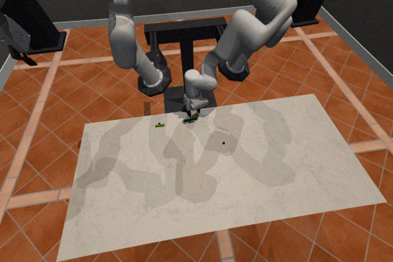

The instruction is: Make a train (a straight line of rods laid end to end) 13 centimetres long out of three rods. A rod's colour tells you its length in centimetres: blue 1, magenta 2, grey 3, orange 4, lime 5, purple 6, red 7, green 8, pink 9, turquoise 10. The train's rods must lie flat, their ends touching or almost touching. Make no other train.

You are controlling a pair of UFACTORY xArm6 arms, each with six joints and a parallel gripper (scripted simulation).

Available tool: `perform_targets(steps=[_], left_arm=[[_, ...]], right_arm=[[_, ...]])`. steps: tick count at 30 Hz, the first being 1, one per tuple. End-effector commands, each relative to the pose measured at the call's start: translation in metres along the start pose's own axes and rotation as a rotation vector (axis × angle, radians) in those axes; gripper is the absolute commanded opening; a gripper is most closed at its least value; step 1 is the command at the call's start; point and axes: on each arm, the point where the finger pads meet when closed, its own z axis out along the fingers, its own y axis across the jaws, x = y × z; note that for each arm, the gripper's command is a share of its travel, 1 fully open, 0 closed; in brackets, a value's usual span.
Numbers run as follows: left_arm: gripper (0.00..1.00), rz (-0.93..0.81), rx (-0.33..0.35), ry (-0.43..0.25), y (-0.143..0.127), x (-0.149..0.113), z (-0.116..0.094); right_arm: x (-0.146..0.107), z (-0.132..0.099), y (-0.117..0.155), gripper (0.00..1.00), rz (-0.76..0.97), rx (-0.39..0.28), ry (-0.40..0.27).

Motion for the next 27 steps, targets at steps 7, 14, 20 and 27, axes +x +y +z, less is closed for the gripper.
perform_targets(steps=[7, 14, 20, 27], left_arm=[[0.39, 0.0, -0.004, 0.001, 0.0015, 0.0005, -0.0012], [0.39, 0.0, -0.004, 0.001, 0.0015, 0.0005, -0.0012], [0.39, 0.0, -0.004, 0.001, 0.0015, 0.0005, -0.0012], [0.39, 0.0, -0.004, 0.001, 0.0015, 0.0005, -0.0012]], right_arm=[[0.0008, -0.0013, 0.0001, 1.0, 0.0, 0.0, 0.004], [0.0008, -0.0013, 0.0001, 1.0, 0.0, 0.0, 0.004], [0.0008, -0.0013, 0.0001, 1.0, 0.0, 0.0, 0.004], [0.0008, -0.0013, 0.0001, 1.0, 0.0, 0.0, 0.004]])
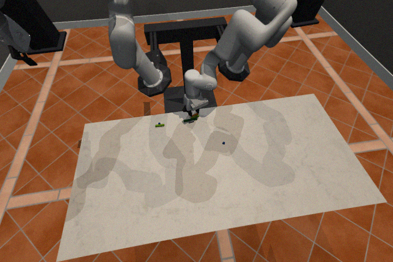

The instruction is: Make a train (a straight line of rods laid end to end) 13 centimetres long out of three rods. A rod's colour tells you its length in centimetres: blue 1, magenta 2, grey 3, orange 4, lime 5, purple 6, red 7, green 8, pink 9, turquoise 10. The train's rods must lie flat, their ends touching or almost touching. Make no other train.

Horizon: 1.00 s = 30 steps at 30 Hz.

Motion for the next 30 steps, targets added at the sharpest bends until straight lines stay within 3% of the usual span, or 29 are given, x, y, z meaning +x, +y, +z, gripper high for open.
perform_targets(steps=[1, 15, 19, 25, 27, 30], left_arm=[[0.39, 0.0, -0.003, 0.001, 0.001, 0.0, -0.001], [0.39, 0.0, -0.003, 0.001, 0.001, 0.0, -0.007], [0.39, 0.0, -0.003, 0.001, 0.001, 0.0, -0.025], [0.39, 0.0, -0.004, 0.001, 0.001, 0.0, -0.069], [0.39, 0.0, -0.004, 0.001, 0.001, 0.0, -0.069], [0.39, 0.0, -0.004, 0.001, 0.001, 0.0, -0.089]], right_arm=[[0.001, -0.001, 0.0, 1.0, 0.0, 0.0, 0.004], [0.001, -0.001, 0.0, 1.0, 0.0, 0.0, 0.004], [0.001, -0.001, 0.0, 1.0, 0.0, 0.0, 0.004], [0.001, -0.001, 0.0, 1.0, 0.0, 0.0, 0.004], [0.001, -0.001, 0.0, 1.0, 0.0, 0.0, 0.004], [0.001, -0.001, 0.0, 1.0, 0.0, 0.0, 0.004]])
